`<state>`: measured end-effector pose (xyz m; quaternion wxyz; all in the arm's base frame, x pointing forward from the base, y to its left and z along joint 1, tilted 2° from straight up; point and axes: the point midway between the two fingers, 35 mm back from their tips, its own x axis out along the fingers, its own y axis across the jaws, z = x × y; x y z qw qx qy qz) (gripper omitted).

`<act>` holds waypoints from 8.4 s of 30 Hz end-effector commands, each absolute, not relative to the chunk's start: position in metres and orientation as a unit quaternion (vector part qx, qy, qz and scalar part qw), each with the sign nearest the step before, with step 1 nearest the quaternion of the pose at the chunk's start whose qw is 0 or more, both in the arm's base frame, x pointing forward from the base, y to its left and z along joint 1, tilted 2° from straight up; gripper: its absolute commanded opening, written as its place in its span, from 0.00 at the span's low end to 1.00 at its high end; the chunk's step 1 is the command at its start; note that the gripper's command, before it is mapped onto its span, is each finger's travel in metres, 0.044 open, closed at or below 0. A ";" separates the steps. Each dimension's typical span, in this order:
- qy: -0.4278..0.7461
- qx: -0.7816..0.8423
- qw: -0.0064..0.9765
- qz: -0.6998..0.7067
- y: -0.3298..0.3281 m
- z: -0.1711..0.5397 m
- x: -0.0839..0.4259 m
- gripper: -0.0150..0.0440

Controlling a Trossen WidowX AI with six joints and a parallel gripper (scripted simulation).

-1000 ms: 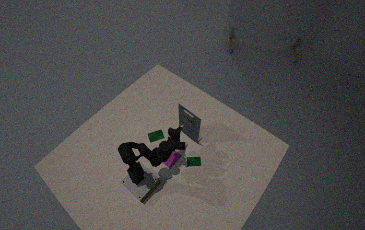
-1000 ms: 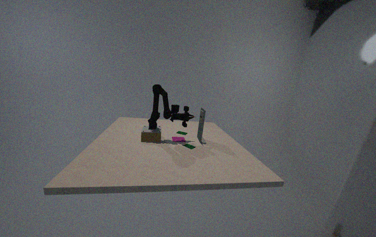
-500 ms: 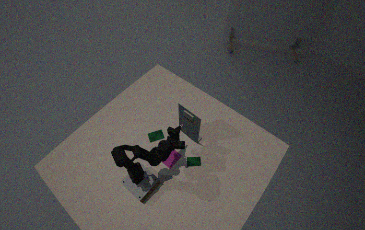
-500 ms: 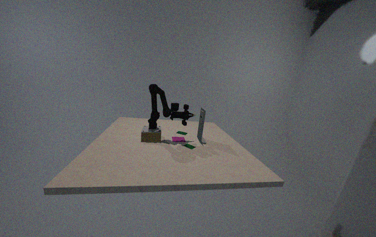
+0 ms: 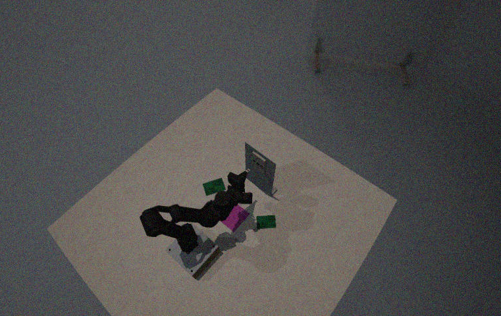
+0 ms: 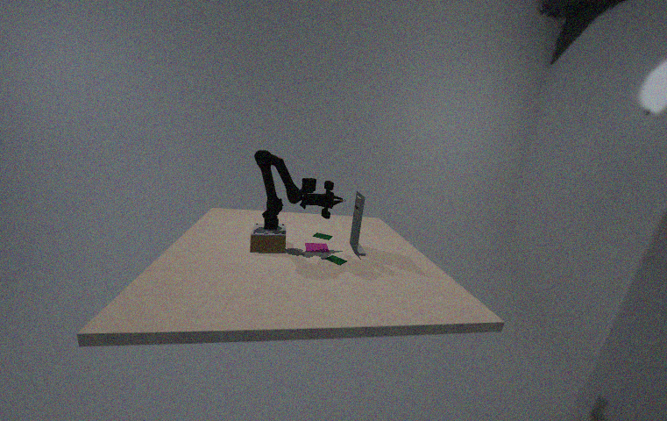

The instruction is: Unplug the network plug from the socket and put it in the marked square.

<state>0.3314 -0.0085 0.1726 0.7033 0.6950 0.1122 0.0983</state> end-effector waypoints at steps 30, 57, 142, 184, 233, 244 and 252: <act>0.192 0.723 0.659 -0.076 -0.006 0.117 0.313 0.25; 0.317 0.628 0.621 -0.347 -0.010 0.014 0.239 0.25; 0.317 0.627 0.620 -0.348 -0.010 -0.047 0.236 0.25; 0.318 0.627 0.621 -0.347 -0.010 -0.043 0.233 0.52; 0.318 0.627 0.621 -0.347 -0.010 -0.017 0.229 0.52; 0.317 0.627 0.621 -0.347 -0.010 -0.007 0.231 0.52; 0.317 0.627 0.621 -0.347 -0.010 0.000 0.232 0.52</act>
